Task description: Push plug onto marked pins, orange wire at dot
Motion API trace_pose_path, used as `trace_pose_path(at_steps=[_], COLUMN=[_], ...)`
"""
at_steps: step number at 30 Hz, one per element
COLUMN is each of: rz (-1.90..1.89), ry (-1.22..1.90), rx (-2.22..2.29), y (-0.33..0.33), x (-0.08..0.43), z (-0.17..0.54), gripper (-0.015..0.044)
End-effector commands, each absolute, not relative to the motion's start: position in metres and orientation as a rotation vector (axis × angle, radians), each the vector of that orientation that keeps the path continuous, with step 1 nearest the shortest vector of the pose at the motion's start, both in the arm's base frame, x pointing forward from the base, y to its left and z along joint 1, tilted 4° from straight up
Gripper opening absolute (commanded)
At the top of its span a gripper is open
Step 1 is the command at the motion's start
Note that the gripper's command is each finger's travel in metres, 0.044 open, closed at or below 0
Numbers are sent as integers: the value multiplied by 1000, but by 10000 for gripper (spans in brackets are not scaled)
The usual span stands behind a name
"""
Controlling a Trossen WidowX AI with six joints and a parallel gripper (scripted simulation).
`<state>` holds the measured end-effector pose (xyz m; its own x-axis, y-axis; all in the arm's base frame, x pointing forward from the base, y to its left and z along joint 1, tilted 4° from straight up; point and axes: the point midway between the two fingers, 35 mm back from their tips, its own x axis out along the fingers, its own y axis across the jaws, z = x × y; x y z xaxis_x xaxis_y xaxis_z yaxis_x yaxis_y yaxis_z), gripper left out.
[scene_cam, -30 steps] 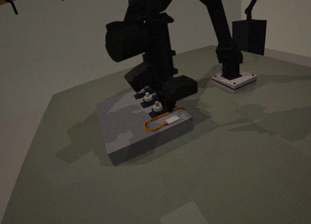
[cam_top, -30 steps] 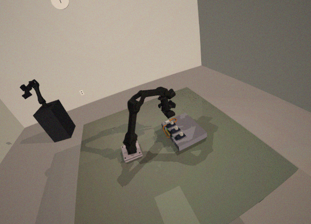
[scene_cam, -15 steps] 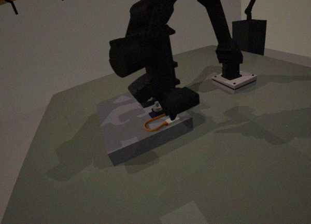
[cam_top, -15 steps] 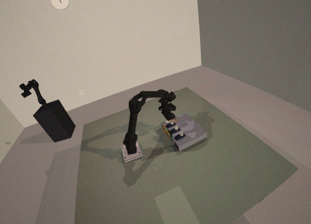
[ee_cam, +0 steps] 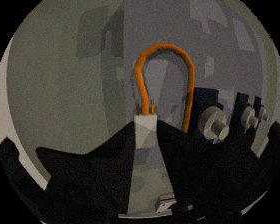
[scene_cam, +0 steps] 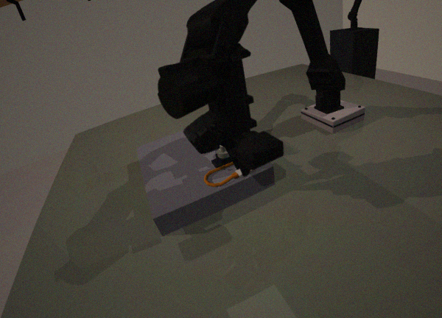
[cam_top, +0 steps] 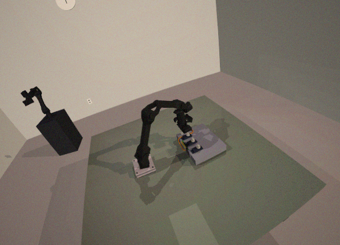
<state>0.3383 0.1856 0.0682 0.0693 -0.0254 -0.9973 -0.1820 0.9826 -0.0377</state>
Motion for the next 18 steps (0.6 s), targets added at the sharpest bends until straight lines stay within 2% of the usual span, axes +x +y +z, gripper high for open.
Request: trace_pose_path(at_steps=[1, 4, 18], rz=[115, 115, 116], ry=[1495, 1495, 1495], rx=[-170, -170, -170], y=[185, 185, 187], x=[339, 339, 335], z=[67, 68, 126], gripper=[16, 0, 0])
